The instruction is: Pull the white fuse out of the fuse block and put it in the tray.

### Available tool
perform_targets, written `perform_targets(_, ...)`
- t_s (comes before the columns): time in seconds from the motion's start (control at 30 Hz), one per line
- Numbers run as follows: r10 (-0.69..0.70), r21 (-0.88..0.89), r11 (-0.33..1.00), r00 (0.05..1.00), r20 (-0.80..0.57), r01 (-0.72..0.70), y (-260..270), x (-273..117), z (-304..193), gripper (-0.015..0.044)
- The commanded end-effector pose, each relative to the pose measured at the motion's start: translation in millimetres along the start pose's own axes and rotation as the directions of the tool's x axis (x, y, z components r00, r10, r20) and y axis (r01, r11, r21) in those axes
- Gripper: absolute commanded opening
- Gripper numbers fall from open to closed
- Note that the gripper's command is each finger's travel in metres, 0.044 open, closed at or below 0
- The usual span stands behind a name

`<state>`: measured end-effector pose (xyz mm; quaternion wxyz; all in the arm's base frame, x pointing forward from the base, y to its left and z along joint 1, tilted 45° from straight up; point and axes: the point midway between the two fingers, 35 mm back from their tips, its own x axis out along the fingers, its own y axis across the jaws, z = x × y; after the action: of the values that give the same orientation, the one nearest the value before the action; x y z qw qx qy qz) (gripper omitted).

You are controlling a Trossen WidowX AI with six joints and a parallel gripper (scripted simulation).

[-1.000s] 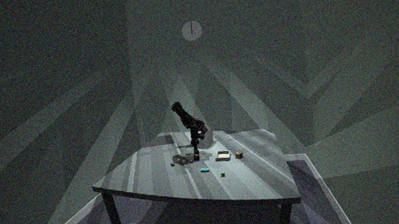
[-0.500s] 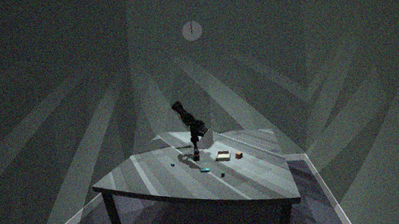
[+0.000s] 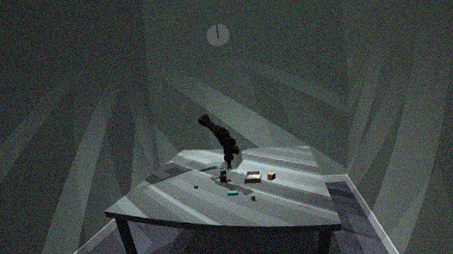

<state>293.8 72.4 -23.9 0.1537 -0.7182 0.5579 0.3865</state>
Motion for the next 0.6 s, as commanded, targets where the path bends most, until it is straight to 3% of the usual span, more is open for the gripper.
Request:
perform_targets(0.0,0.002,0.000,1.000,1.000,0.007,-0.002,-8.9,-0.9,23.1,0.0000)
perform_targets(0.57,0.005,0.003,1.000,1.000,0.006,-0.005,-27.5,1.7,118.4,0.0000)
